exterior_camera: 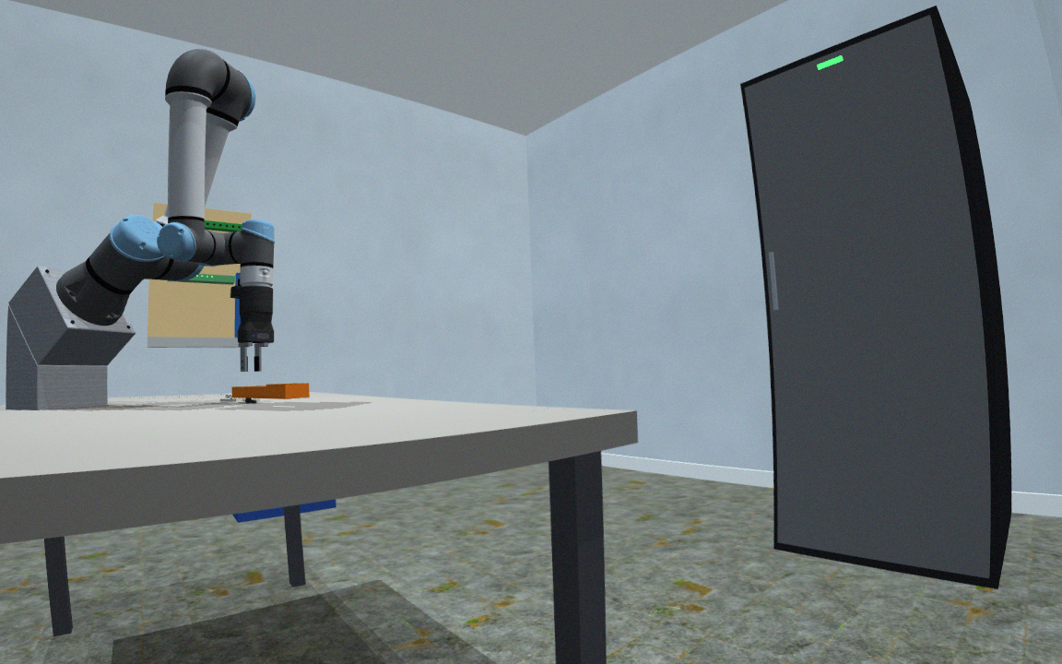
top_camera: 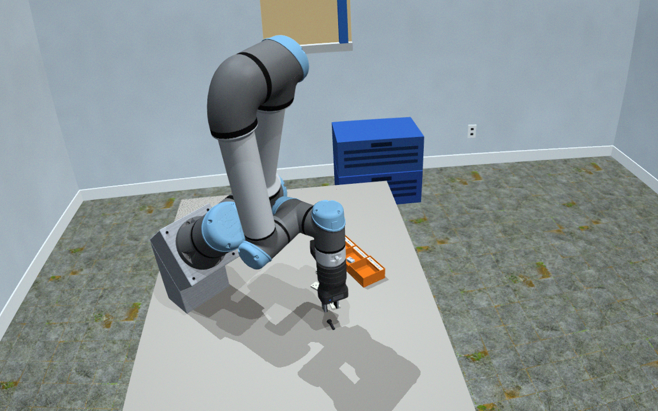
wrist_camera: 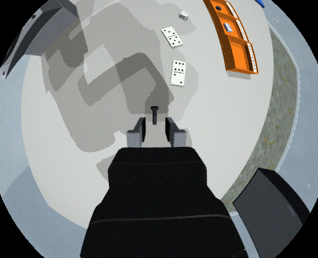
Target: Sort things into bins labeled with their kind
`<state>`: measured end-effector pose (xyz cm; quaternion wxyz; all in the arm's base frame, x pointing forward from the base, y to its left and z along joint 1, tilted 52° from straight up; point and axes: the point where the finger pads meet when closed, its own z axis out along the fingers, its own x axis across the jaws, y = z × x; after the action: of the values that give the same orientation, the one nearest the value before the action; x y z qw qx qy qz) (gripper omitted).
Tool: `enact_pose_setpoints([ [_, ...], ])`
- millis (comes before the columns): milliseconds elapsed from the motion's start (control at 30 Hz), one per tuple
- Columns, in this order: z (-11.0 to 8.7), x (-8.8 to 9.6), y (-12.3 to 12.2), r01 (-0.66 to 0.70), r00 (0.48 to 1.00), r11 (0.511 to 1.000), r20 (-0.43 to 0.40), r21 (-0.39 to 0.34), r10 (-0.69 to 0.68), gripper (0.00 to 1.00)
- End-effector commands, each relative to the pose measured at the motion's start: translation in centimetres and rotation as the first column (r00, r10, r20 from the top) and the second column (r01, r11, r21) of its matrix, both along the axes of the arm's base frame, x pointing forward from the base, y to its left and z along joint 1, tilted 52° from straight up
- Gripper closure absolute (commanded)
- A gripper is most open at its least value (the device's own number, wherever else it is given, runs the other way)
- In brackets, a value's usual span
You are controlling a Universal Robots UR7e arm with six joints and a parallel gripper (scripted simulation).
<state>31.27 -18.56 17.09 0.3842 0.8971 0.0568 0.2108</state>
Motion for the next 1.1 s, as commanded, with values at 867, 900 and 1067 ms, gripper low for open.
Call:
enact_pose_setpoints([
  [867,-3.3,2.9,-4.2,-0.001,1.0,1.0,0.002,-0.003,0.001,0.38],
  [900,-3.3,2.9,-4.3,-0.001,1.0,1.0,0.002,-0.003,0.001,0.38],
  [1067,-3.5,3.0,-4.6,0.0,1.0,1.0,0.002,-0.003,0.0,0.38],
])
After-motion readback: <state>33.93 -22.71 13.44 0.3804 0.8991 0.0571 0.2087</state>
